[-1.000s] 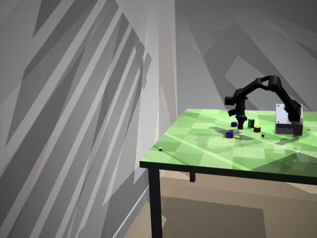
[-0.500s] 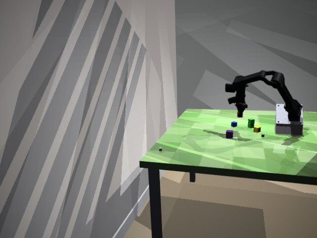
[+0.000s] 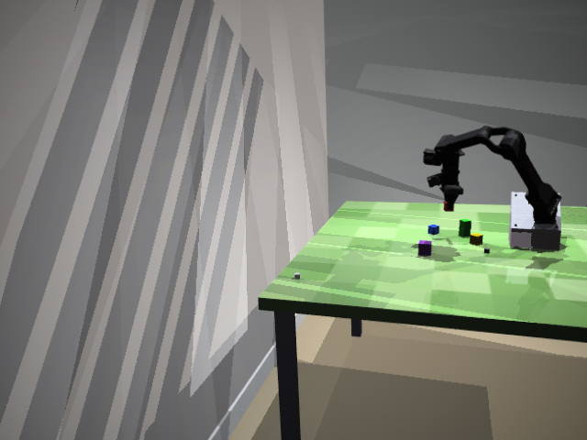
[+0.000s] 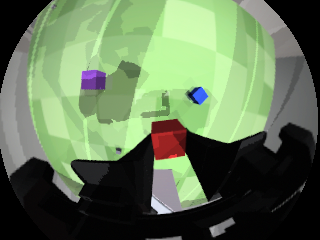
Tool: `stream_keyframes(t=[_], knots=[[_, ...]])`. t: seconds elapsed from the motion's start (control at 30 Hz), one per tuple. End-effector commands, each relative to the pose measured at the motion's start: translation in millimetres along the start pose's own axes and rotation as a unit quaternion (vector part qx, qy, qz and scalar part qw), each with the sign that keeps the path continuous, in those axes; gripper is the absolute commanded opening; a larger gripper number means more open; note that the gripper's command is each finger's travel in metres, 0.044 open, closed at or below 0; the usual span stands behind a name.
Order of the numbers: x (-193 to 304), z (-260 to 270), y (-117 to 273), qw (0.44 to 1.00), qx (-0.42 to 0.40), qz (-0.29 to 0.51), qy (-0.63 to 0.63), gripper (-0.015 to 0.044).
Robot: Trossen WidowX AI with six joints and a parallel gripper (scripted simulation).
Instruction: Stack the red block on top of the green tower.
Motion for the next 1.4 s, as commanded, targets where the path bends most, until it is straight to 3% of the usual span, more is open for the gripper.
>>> stream_keyframes(t=[0.0,0.4,1.03,1.37], knots=[[17,-20,-1,1.000,0.000,0.004,-0.004,0.0000],[75,-75,-4,1.000,-0.005,0.004,-0.003,0.0000],[76,-74,-56,1.000,-0.006,0.004,-0.002,0.0000],[76,-74,-58,1.000,-0.006,0.004,-0.002,0.0000]])
Point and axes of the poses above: the point midway between the two fingers, 35 mm back from their tips, its own y axis back along the fingers, its own z axis across the jaws, x = y × z, the point moved 8 cm from there along y, back along the fingers, and after that the axes turned 2 degrees about -y, right-handed, at the moved point
